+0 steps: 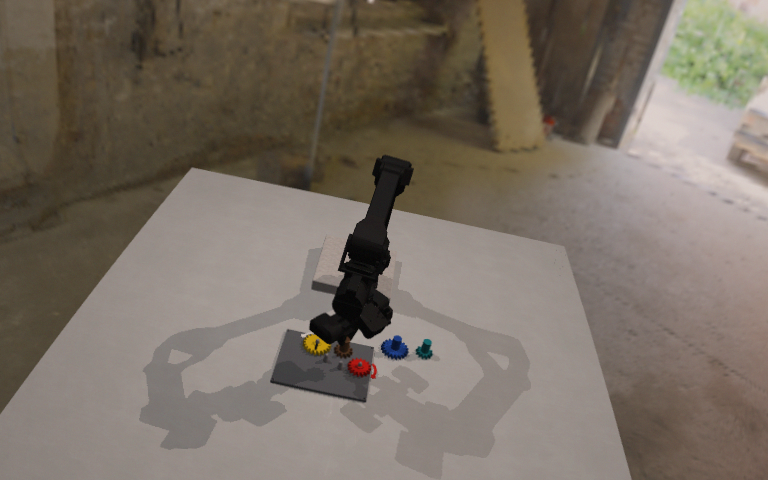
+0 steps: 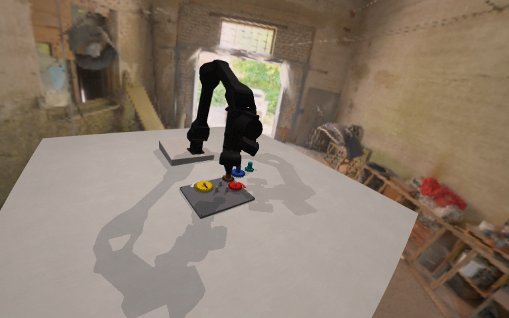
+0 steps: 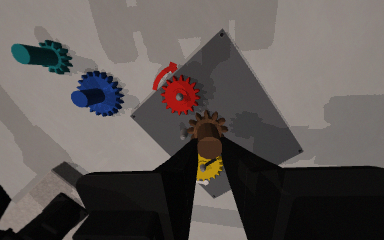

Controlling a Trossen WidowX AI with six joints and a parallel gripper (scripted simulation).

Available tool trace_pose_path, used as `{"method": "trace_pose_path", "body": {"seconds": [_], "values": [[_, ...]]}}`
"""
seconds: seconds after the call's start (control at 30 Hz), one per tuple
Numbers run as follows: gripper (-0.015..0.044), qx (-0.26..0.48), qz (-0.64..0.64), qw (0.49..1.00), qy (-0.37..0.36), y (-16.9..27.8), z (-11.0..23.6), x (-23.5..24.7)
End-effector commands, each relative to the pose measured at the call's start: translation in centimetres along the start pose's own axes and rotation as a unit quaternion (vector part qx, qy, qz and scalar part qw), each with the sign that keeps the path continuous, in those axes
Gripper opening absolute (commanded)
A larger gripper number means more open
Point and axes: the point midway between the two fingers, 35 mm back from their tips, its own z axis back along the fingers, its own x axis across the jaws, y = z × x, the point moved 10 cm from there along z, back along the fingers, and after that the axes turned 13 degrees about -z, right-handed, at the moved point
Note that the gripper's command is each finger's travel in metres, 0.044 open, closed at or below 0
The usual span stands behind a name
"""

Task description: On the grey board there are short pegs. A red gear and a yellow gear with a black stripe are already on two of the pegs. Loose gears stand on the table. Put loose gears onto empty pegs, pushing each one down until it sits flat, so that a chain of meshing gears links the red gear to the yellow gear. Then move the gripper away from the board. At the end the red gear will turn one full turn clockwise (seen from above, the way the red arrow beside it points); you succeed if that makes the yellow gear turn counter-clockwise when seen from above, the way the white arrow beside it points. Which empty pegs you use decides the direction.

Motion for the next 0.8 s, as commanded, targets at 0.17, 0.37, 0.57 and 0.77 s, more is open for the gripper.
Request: {"method": "trace_pose_path", "body": {"seconds": [0.17,0.37,0.57,0.77], "values": [[0.0,-0.004,0.025,1.0,0.001,0.0,-0.2,0.0],[0.0,-0.004,0.088,0.996,0.001,0.0,-1.0,0.0],[0.0,-0.003,0.113,0.994,0.001,0.0,-1.9,0.0],[0.0,-0.004,0.086,0.996,0.001,0.0,-2.6,-0.1]]}}
